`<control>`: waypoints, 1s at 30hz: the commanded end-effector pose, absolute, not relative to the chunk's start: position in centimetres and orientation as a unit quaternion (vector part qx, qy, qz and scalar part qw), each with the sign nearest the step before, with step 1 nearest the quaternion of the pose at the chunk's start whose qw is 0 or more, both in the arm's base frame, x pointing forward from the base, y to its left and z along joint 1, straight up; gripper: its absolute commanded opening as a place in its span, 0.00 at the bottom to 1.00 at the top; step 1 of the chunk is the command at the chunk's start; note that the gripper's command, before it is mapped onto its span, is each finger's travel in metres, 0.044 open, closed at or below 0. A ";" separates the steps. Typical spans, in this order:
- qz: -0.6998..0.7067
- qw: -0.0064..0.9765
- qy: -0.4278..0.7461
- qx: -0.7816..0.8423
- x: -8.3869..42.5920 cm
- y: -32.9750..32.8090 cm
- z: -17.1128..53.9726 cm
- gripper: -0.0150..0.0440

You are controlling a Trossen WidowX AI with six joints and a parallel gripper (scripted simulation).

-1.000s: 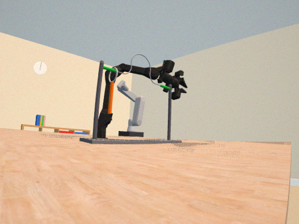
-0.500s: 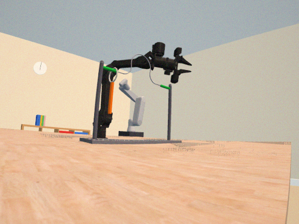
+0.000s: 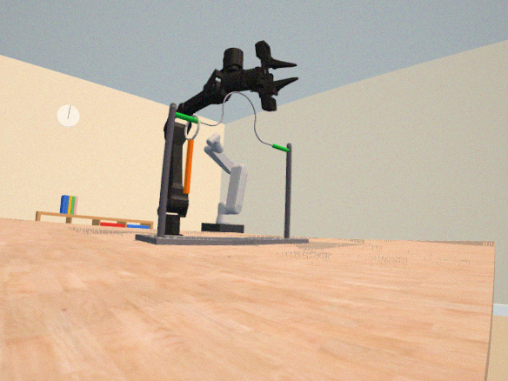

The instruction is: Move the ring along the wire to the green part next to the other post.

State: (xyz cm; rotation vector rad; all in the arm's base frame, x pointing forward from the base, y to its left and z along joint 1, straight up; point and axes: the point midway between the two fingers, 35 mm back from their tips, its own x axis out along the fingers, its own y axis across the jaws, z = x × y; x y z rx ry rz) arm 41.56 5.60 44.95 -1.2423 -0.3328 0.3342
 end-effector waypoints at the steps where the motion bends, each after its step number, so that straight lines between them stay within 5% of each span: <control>1: 0.099 0.810 -0.113 -0.567 41.2 0.2 44.6 0.53; 20: -0.140 0.850 0.056 -0.504 32.9 -20.5 39.3 0.53; 30: -0.154 0.887 0.076 -0.429 30.5 -24.2 33.1 0.53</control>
